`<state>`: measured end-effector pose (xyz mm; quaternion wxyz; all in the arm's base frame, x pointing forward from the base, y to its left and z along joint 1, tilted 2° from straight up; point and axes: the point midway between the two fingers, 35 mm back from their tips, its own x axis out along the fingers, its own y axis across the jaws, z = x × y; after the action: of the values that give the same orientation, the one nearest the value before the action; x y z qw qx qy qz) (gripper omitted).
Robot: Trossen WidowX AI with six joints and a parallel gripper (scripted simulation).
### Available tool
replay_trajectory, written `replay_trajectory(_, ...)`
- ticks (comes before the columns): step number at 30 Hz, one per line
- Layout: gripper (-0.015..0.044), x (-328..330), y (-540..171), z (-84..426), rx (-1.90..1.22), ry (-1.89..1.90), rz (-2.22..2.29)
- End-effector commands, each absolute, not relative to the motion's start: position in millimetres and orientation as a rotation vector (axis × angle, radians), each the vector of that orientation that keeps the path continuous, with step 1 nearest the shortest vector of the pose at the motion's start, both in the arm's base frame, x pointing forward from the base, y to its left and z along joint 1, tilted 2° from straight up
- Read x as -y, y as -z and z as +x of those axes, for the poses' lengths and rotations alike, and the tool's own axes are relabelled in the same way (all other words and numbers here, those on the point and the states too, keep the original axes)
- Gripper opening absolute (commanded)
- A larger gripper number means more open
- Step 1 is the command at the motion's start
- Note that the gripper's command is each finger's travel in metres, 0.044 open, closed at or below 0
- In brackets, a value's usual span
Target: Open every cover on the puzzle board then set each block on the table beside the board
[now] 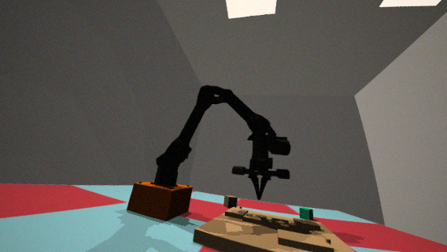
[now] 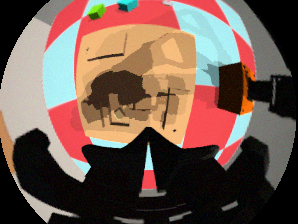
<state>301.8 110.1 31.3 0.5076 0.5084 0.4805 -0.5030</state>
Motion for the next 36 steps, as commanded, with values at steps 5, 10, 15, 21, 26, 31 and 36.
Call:
replay_trajectory(5, 0.0, -109, -20, 299, -1.161, 1.226, 1.217)
replay_trajectory(10, 0.0, -108, -15, 300, -1.161, 1.226, 1.217)
replay_trajectory(15, 0.0, -108, -10, 300, -1.161, 1.226, 1.217)
replay_trajectory(21, 0.0, -108, -4, 300, -1.161, 1.226, 1.216)
replay_trajectory(26, 0.0, -108, 1, 300, -1.161, 1.226, 1.216)
replay_trajectory(31, 0.0, -107, 6, 299, -1.161, 1.226, 1.216)
replay_trajectory(36, 0.0, -107, 11, 299, -1.161, 1.226, 1.216)
